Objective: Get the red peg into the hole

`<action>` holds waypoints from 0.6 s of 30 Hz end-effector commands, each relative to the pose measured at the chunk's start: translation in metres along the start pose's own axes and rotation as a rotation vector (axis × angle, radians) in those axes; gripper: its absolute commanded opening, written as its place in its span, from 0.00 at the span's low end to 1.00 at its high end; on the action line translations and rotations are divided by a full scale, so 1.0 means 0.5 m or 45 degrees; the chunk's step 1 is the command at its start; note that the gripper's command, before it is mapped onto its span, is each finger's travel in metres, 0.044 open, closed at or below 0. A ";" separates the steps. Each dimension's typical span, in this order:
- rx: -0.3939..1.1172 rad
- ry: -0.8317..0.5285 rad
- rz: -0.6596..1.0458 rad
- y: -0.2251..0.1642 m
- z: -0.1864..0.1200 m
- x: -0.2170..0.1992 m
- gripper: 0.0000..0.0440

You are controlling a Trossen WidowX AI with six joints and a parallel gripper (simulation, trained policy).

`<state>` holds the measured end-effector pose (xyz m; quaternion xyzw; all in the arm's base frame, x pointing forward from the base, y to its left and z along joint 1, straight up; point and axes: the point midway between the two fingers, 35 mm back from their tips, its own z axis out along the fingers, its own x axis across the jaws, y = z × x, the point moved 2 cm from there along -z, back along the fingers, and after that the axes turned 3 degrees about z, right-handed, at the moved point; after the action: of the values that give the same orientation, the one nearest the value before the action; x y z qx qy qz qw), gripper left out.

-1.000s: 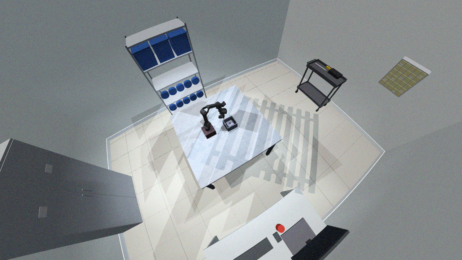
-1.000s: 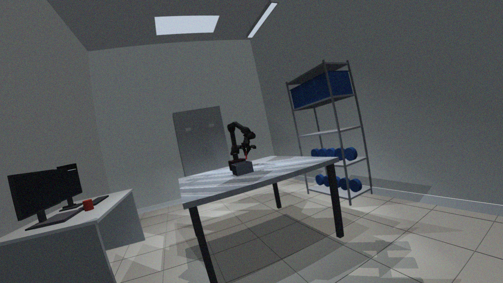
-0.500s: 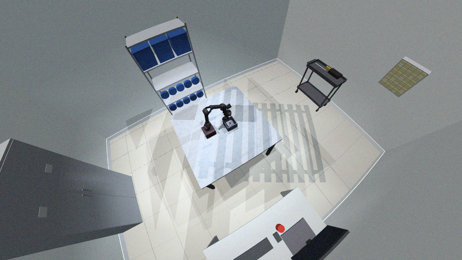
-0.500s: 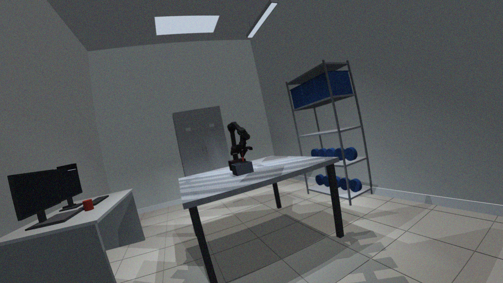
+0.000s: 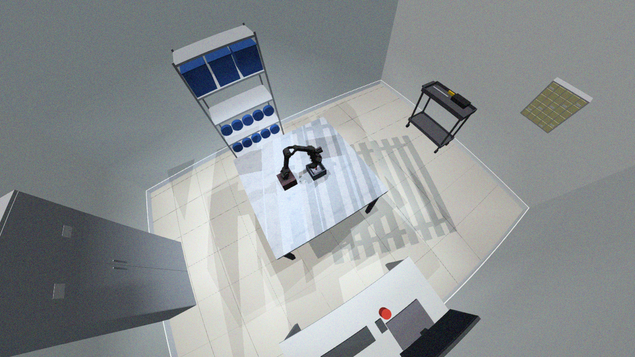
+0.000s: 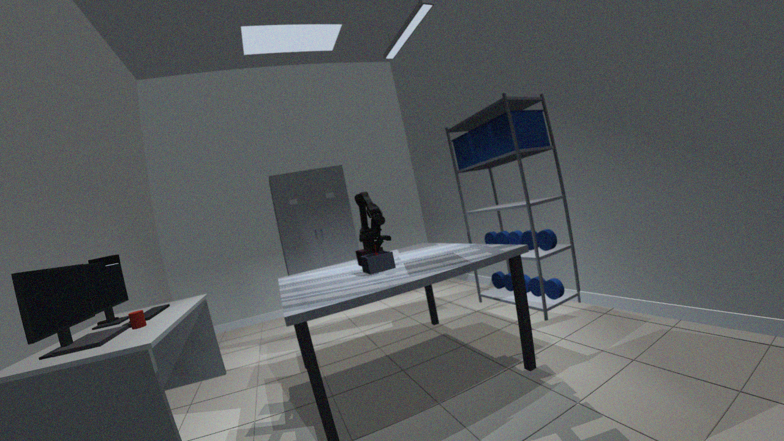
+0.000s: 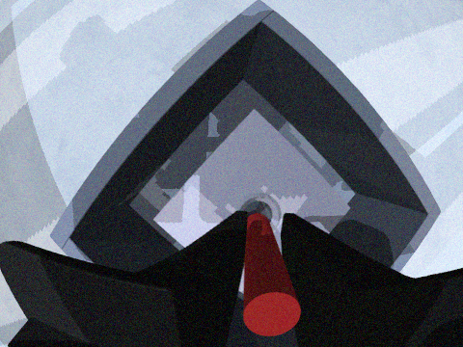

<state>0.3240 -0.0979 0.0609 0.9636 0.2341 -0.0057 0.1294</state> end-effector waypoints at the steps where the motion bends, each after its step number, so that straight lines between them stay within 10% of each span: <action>1: 0.021 -0.010 -0.020 -0.001 0.020 -0.003 0.26; 6: 0.031 -0.024 -0.042 0.008 0.036 0.003 0.33; 18: -0.033 -0.005 -0.071 0.081 0.052 0.028 0.89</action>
<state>0.3434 -0.1253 0.0419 0.9560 0.2640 -0.0263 0.1256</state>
